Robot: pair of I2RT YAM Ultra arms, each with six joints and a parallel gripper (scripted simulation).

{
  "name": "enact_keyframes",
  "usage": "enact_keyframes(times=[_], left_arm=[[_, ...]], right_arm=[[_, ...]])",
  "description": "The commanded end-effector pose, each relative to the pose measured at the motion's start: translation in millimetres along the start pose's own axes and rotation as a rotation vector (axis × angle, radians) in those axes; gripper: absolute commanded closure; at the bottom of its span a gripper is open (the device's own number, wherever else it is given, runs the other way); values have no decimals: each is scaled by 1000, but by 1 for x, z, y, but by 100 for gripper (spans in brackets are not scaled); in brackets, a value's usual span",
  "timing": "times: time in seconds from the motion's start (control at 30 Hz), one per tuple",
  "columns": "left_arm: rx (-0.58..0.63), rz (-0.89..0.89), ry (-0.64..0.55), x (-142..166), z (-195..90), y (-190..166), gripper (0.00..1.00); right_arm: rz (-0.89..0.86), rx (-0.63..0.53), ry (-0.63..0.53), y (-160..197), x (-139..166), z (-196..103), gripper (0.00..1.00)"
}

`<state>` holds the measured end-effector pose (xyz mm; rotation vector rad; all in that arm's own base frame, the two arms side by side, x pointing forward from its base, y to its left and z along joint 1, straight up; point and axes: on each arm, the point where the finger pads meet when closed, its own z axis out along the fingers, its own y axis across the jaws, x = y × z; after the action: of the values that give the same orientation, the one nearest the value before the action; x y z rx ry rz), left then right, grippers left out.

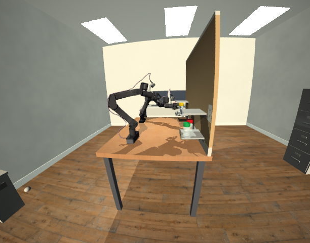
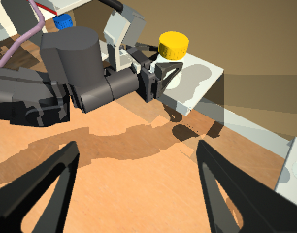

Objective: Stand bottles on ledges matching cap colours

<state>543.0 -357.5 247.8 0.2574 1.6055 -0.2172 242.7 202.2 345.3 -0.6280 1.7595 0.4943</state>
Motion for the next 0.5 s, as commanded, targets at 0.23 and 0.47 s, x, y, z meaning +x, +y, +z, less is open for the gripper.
enact_keyframes(times=[0.23, 0.47], left_arm=[[1, -29, -78, -105, -10, 4, 49], [23, -38, -101, -116, -14, -4, 49]], right_arm=[[1, 6, -26, -1, -6, -7, 11], [1, 6, -26, -1, -6, -7, 11]])
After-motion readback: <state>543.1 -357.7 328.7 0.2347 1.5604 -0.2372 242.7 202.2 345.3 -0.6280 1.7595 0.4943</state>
